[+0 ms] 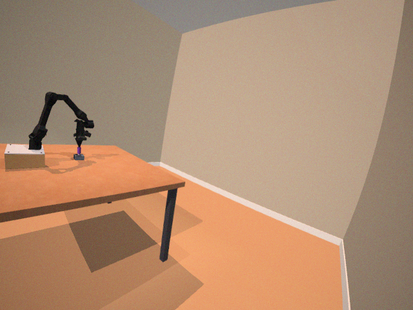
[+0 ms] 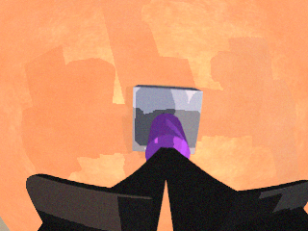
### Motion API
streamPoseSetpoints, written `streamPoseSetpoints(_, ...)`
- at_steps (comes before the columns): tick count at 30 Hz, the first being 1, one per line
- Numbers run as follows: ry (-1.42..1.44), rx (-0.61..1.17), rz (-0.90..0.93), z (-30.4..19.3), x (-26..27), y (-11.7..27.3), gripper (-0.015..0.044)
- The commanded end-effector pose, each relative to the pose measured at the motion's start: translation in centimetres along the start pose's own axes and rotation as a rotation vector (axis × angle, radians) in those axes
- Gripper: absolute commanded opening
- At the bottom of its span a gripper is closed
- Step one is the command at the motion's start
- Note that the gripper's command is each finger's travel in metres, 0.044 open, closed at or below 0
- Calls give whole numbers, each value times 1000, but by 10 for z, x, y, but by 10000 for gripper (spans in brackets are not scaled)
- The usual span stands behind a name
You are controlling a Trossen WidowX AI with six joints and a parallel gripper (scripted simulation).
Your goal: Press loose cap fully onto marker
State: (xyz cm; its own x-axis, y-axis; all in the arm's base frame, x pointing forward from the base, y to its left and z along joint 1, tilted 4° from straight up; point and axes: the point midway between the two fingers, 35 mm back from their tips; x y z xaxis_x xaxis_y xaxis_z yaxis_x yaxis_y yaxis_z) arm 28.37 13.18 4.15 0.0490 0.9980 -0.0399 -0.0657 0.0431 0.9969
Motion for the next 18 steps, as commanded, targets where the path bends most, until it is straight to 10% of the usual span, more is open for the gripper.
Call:
streamPoseSetpoints(1,4,3,-5,-1,-1,-8,0)
streamPoseSetpoints(13,-1,-8,2,2,0,-2,0)
streamPoseSetpoints(18,0,-6,1,4,2,63,0)
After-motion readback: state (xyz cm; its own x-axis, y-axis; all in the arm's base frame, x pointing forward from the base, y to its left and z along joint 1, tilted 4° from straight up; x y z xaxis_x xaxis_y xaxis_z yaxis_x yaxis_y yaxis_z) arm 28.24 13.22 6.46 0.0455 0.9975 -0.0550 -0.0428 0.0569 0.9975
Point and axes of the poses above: the point midway between the two fingers, 35 mm back from their tips, its own y axis back along the fingers, its own x axis across the jaws, z = x × y, and after that the axes turned 14 degrees about -y, right-handed
